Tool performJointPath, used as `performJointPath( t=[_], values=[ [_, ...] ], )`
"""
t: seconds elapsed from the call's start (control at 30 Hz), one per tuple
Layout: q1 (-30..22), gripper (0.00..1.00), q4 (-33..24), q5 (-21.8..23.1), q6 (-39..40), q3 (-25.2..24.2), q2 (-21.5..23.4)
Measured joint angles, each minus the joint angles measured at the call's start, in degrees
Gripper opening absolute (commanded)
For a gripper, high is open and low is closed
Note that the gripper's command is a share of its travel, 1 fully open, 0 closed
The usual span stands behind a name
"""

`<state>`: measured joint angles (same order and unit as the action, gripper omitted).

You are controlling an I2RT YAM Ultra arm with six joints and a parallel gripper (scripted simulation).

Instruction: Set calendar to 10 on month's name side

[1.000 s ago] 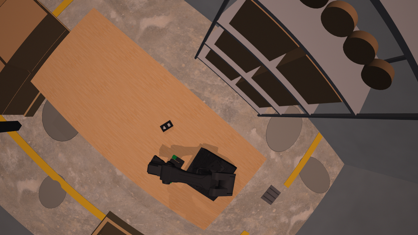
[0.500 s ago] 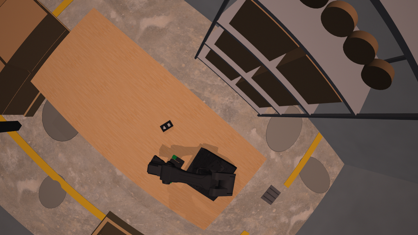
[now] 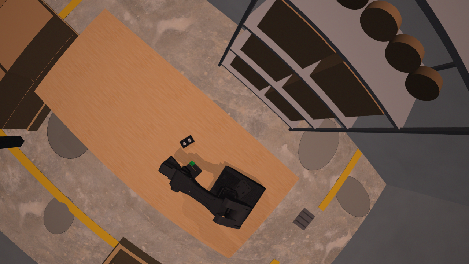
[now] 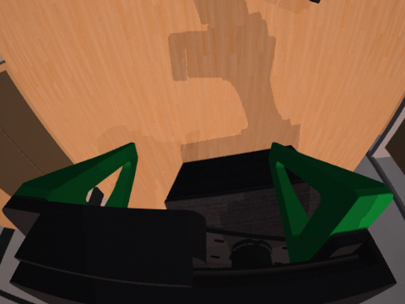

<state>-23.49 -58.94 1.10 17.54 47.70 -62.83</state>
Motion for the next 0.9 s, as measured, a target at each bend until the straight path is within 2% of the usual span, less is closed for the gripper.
performJointPath(
  t=[0.1, 0.4, 0.9],
  values=[
    [9.4, 1.00, 3.3, 1.9, -2.8, 4.7, -5.5],
    [25.3, 1.00, 9.0, 6.5, -9.0, 12.0, -14.5],
    [26.4, 1.00, 10.1, 8.4, -11.1, 12.8, -14.9]
  ],
)
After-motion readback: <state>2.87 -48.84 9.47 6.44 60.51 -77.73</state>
